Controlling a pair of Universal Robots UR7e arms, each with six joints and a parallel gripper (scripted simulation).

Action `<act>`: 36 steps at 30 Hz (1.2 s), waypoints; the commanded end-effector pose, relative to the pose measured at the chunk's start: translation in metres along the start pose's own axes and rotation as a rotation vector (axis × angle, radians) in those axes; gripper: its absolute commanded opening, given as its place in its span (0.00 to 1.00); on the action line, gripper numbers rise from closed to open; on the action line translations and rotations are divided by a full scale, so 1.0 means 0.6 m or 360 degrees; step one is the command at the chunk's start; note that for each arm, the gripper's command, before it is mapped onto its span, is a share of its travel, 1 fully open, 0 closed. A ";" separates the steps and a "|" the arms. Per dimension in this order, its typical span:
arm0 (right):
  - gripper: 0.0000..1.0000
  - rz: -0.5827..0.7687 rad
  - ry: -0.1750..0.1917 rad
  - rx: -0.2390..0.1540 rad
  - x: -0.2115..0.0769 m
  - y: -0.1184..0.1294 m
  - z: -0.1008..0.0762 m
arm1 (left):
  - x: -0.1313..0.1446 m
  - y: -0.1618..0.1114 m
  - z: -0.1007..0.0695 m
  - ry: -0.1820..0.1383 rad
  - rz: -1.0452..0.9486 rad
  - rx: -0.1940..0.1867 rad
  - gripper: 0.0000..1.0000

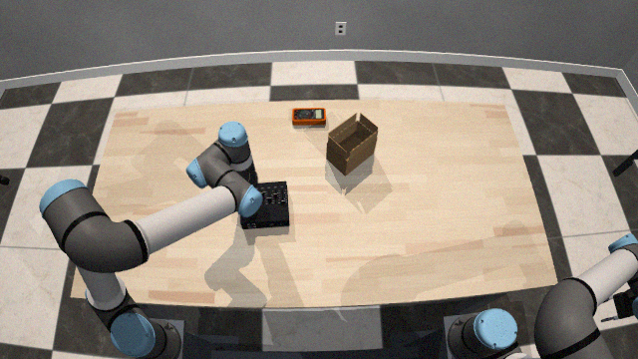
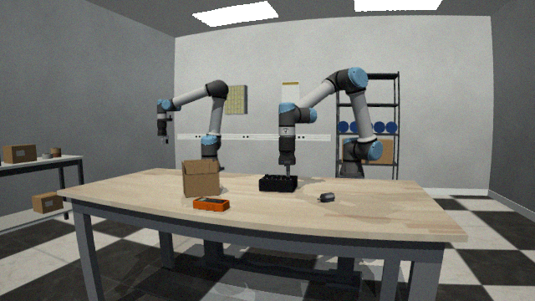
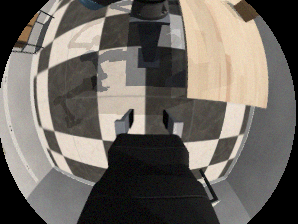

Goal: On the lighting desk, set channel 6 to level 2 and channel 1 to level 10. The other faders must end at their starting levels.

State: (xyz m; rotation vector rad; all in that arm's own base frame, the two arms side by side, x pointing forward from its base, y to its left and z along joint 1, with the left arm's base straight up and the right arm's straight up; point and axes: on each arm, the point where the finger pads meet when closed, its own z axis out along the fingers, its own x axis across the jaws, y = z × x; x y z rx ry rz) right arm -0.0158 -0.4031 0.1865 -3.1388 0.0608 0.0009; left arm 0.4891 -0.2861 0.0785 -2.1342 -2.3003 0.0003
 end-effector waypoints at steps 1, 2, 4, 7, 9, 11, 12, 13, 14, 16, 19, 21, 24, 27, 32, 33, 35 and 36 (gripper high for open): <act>1.00 0.0000 0.0001 -0.0003 0.000 0.001 -0.001 | -0.001 0.001 -0.002 -0.0004 0.0000 -0.0004 0.00; 1.00 0.0000 0.0001 -0.0003 0.000 0.001 -0.001 | -0.001 0.001 -0.002 -0.0004 0.0000 -0.0004 0.00; 1.00 0.0000 0.0001 -0.0003 0.000 0.001 -0.001 | -0.001 0.001 -0.002 -0.0004 0.0000 -0.0004 0.00; 1.00 0.0000 0.0001 -0.0003 0.000 0.001 -0.001 | -0.001 0.001 -0.002 -0.0004 0.0000 -0.0004 0.00; 1.00 0.0000 0.0001 -0.0003 0.000 0.001 -0.001 | -0.001 0.001 -0.002 -0.0004 0.0000 -0.0004 0.00; 1.00 0.0000 0.0001 -0.0003 0.000 0.001 -0.001 | -0.001 0.001 -0.002 -0.0004 0.0000 -0.0004 0.00; 1.00 0.0000 0.0001 -0.0003 0.000 0.001 -0.001 | -0.001 0.001 -0.002 -0.0004 0.0000 -0.0004 0.00; 1.00 0.0000 0.0001 -0.0003 0.000 0.001 -0.001 | -0.001 0.001 -0.002 -0.0004 0.0000 -0.0004 0.00; 1.00 0.0000 0.0001 -0.0003 0.000 0.001 -0.001 | -0.001 0.001 -0.002 -0.0004 0.0000 -0.0004 0.00; 1.00 0.0000 0.0001 -0.0003 0.000 0.001 -0.001 | -0.001 0.000 -0.002 -0.0004 0.0000 -0.0004 0.00; 1.00 0.0000 0.0001 -0.0003 0.000 0.001 -0.001 | -0.001 -0.002 -0.002 -0.0004 0.0000 -0.0004 0.00; 1.00 0.0000 0.0001 -0.0003 0.000 0.001 -0.001 | -0.001 -0.004 -0.002 -0.0004 0.0000 -0.0004 0.00; 1.00 0.0000 0.0001 -0.0003 0.000 0.001 -0.001 | -0.001 -0.007 -0.002 -0.0004 0.0000 -0.0004 0.00; 1.00 0.0000 0.0001 -0.0003 0.000 0.001 -0.001 | -0.001 -0.007 -0.002 -0.0004 0.0000 -0.0004 0.00; 1.00 0.0000 0.0001 -0.0003 0.000 0.001 -0.001 | -0.001 -0.009 -0.002 -0.0004 0.0000 -0.0004 0.00; 1.00 0.0000 0.0001 -0.0003 0.000 0.001 -0.001 | -0.001 -0.009 -0.002 -0.0004 0.0000 -0.0004 0.00; 1.00 0.0000 0.0001 -0.0003 0.000 0.001 -0.001 | -0.001 -0.009 -0.003 -0.0004 0.0000 -0.0004 0.00; 1.00 0.0000 0.0001 -0.0003 0.000 0.001 -0.001 | -0.001 -0.009 -0.004 -0.0004 0.0000 -0.0004 0.00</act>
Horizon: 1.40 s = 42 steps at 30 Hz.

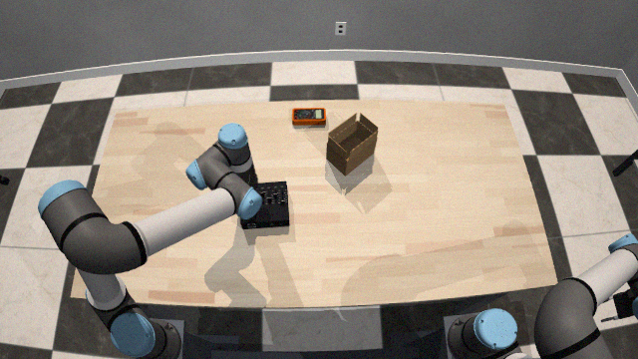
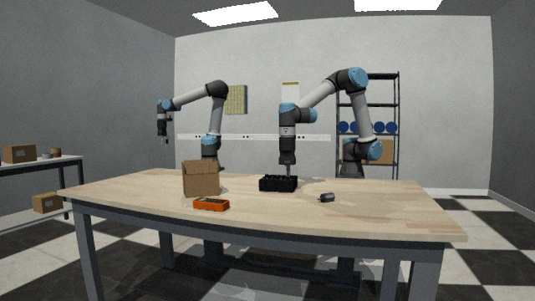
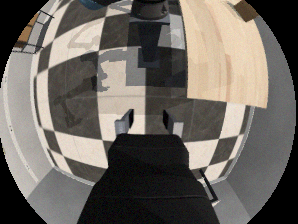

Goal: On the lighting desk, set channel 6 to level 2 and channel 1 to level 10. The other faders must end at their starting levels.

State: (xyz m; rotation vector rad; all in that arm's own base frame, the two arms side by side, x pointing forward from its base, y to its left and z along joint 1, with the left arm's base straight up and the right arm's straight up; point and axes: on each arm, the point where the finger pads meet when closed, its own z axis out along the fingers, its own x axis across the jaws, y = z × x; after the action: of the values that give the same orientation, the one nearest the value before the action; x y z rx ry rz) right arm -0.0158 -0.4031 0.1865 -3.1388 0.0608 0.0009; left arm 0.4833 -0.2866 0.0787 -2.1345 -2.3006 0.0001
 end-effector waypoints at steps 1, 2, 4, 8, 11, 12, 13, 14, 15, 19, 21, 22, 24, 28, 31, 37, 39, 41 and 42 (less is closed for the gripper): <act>1.00 0.0000 0.0001 -0.0003 0.000 0.001 -0.001 | -0.001 0.001 -0.006 -0.0004 0.0000 -0.0004 0.00; 1.00 0.0000 0.0001 -0.0003 0.000 0.001 -0.001 | -0.001 0.001 -0.008 -0.0004 0.0000 -0.0004 0.00; 1.00 0.0000 0.0001 -0.0003 0.000 0.001 -0.001 | -0.001 0.001 -0.015 -0.0004 0.0000 -0.0004 0.00; 1.00 0.0000 0.0001 -0.0003 0.000 0.001 -0.001 | -0.001 0.001 -0.024 -0.0004 0.0000 -0.0004 0.00; 1.00 0.0000 0.0001 -0.0003 0.000 0.001 -0.001 | -0.001 0.001 -0.040 -0.0004 0.0000 -0.0004 0.00; 1.00 0.0000 0.0001 -0.0003 0.000 0.001 -0.001 | -0.001 0.001 -0.045 -0.0004 0.0000 -0.0004 0.00; 1.00 0.0000 0.0001 -0.0003 0.000 0.001 -0.001 | -0.001 0.001 -0.050 -0.0004 0.0000 -0.0004 0.00; 1.00 0.0000 0.0001 -0.0003 0.000 0.001 -0.001 | -0.001 0.001 -0.054 -0.0004 0.0000 -0.0004 0.00; 1.00 0.0000 0.0001 -0.0003 0.000 0.001 -0.001 | -0.001 0.001 -0.058 -0.0004 0.0000 -0.0004 0.00; 1.00 0.0000 0.0001 -0.0003 0.000 0.001 -0.001 | -0.001 0.001 -0.067 -0.0004 0.0000 -0.0004 0.00; 1.00 0.0000 0.0001 -0.0003 0.000 0.001 -0.001 | -0.001 0.001 -0.068 -0.0004 0.0000 -0.0004 0.00; 1.00 0.0000 0.0001 -0.0003 0.000 0.001 -0.001 | -0.001 0.001 -0.068 -0.0004 0.0000 -0.0004 0.00; 1.00 0.0000 0.0001 -0.0003 0.000 0.001 -0.001 | -0.001 0.001 -0.068 -0.0004 0.0000 -0.0004 0.00; 1.00 0.0000 0.0001 -0.0003 0.000 0.001 -0.001 | -0.001 0.001 -0.068 -0.0004 0.0000 -0.0004 0.00; 1.00 0.0000 0.0001 -0.0003 0.000 0.001 -0.001 | -0.001 0.001 -0.068 -0.0004 0.0000 -0.0004 0.00; 1.00 0.0000 0.0001 -0.0003 0.000 0.001 -0.001 | -0.001 0.001 -0.071 -0.0004 0.0000 -0.0004 1.00; 1.00 0.0000 0.0001 -0.0003 0.000 0.001 -0.001 | -0.001 0.001 -0.076 -0.0004 0.0000 -0.0004 1.00; 1.00 0.0000 0.0001 -0.0003 0.000 0.001 -0.001 | -0.001 0.001 -0.080 -0.0004 0.0000 -0.0004 1.00; 1.00 0.0000 0.0001 -0.0003 0.000 0.001 -0.001 | -0.001 0.001 -0.080 -0.0004 0.0000 -0.0004 1.00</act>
State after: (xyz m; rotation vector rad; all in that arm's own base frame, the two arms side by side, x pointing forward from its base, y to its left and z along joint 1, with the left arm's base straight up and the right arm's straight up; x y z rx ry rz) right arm -0.0158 -0.4031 0.1865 -3.1388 0.0608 0.0009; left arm 0.4832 -0.2866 0.1235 -2.1345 -2.3006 0.0001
